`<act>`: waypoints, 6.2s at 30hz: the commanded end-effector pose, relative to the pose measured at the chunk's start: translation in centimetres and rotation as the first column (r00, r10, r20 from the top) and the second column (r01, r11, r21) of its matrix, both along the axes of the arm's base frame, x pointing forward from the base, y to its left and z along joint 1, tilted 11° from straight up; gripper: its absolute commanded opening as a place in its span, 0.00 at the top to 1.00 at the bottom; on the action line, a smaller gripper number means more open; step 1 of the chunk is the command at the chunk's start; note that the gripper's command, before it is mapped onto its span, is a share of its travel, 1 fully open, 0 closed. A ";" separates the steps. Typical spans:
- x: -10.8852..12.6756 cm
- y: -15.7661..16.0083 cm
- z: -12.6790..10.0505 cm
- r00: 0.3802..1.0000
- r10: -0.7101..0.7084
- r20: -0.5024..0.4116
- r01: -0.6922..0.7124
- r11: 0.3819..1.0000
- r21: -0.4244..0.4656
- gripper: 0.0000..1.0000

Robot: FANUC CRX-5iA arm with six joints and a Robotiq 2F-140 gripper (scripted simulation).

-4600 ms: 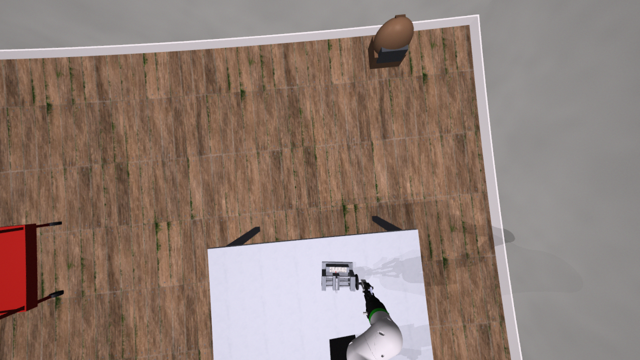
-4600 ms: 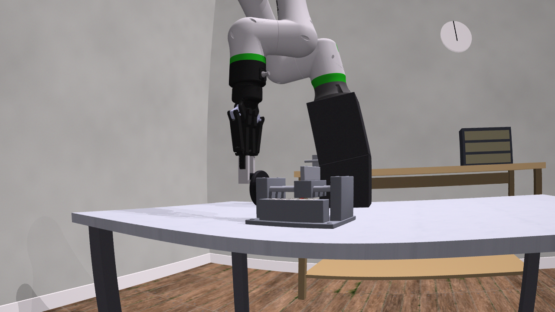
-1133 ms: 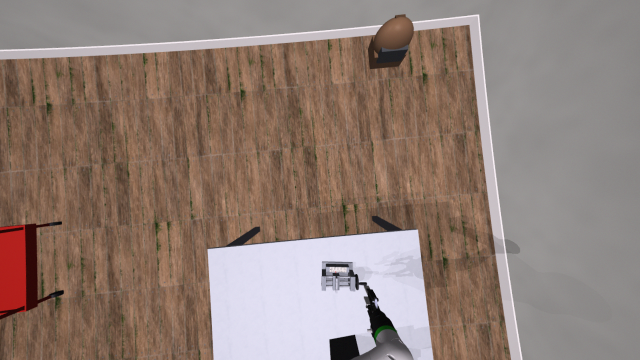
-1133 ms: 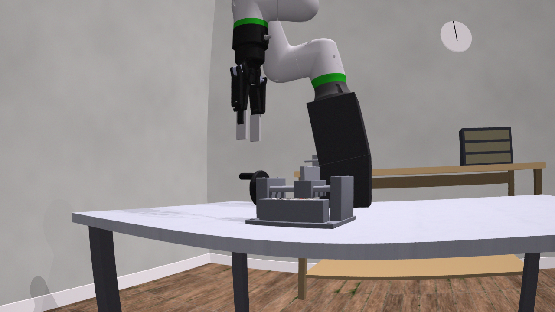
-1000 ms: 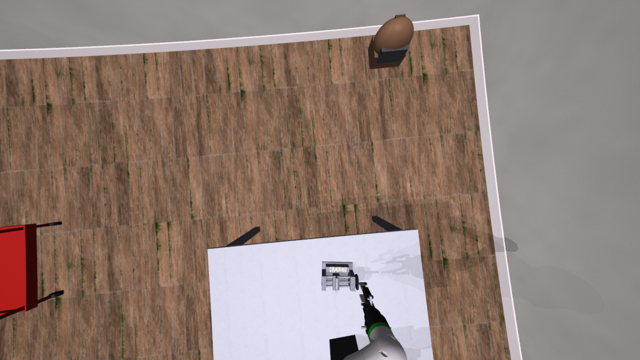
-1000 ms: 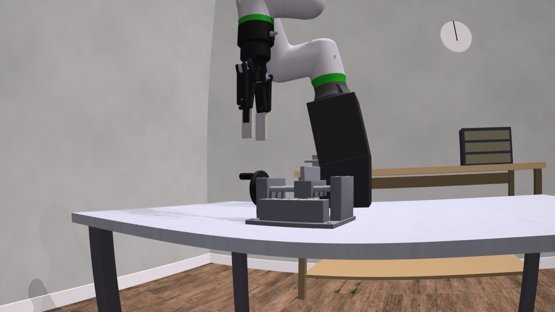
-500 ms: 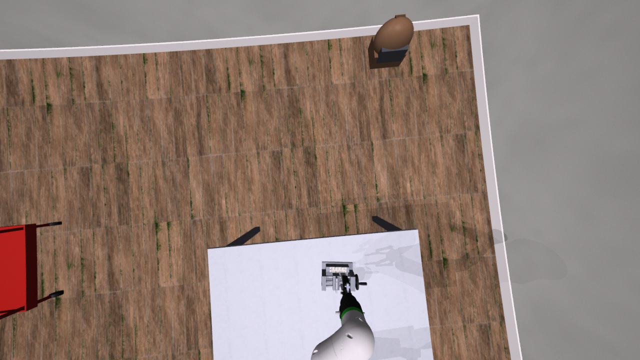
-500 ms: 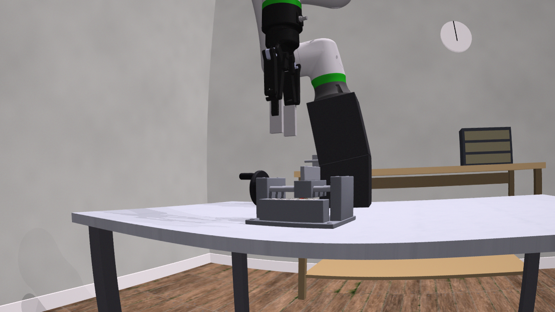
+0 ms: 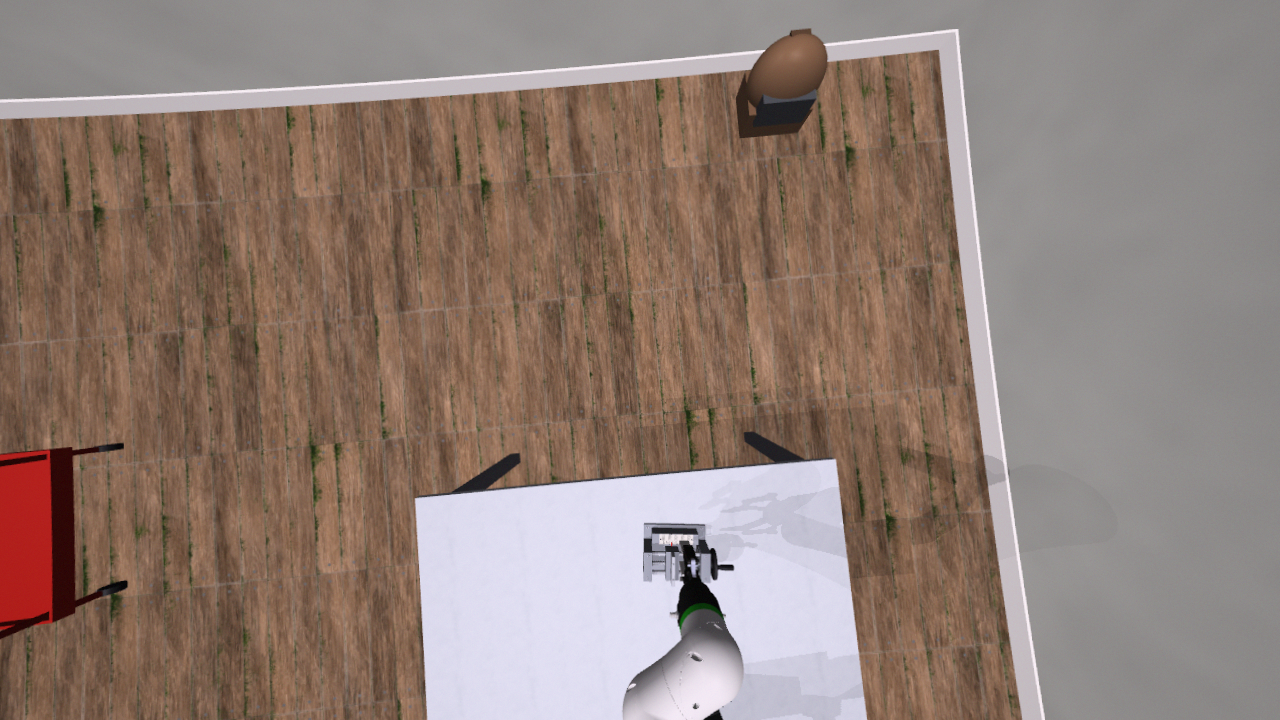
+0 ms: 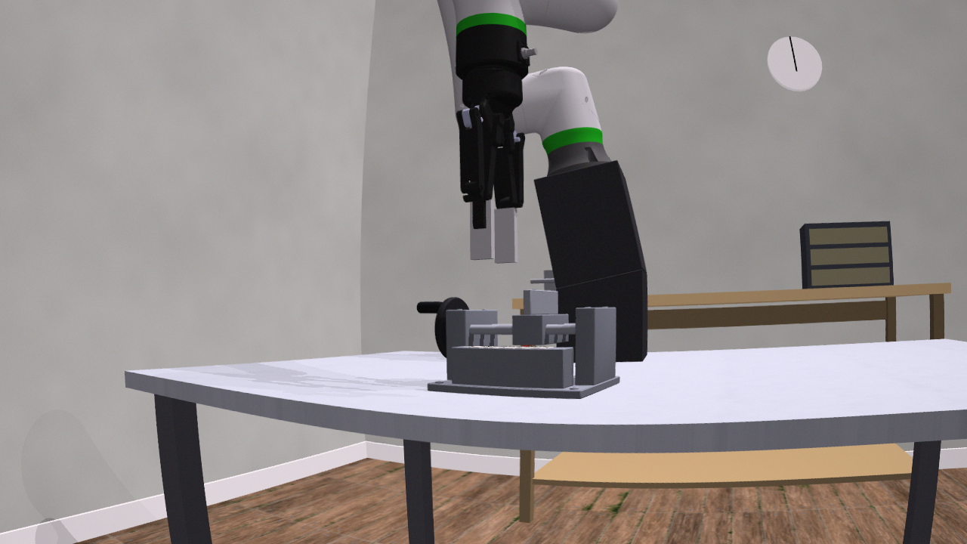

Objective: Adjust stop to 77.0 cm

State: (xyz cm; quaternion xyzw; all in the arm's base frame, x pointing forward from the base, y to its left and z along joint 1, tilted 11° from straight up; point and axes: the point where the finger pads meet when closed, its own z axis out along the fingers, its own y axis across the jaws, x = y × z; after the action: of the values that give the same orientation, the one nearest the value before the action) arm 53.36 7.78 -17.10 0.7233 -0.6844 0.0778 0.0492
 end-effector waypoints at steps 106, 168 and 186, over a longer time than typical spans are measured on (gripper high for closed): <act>-6.0 -13.6 2.5 1.000 0.000 0.000 0.000 1.000 0.000 0.67; -5.7 -14.9 -4.3 1.000 0.000 0.000 0.000 1.000 0.000 0.67; -5.7 -14.9 -4.4 1.000 0.000 0.000 0.000 1.000 0.000 0.96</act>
State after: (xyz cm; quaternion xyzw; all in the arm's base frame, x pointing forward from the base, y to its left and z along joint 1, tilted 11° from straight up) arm 47.63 -7.16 -21.47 0.7233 -0.6843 0.0778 0.0491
